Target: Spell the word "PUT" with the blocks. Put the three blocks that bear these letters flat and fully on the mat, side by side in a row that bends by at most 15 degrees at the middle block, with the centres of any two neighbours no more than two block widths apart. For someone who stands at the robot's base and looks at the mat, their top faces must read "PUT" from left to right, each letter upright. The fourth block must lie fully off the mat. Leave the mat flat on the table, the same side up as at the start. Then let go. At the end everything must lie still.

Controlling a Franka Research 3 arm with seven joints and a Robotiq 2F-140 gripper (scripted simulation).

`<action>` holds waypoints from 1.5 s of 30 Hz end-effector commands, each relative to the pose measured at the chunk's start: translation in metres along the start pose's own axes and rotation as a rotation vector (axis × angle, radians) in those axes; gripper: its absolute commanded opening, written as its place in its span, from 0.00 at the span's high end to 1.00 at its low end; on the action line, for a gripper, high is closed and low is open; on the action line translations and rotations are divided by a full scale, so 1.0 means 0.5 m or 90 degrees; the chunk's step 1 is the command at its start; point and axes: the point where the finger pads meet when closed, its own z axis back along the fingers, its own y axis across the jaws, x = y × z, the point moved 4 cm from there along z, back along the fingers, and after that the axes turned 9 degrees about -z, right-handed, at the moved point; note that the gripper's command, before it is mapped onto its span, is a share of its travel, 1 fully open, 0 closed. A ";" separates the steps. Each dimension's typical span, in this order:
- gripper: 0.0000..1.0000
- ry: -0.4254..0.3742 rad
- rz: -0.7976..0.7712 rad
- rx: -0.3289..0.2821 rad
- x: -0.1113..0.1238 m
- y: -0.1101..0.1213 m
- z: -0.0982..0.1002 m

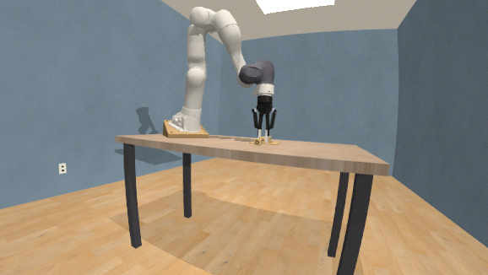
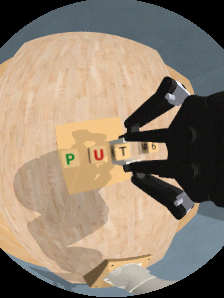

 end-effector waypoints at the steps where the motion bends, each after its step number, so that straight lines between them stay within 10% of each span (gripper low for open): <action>1: 0.84 0.000 0.001 0.000 0.001 -0.001 -0.002; 45: 0.72 0.000 0.001 0.000 0.001 -0.001 -0.002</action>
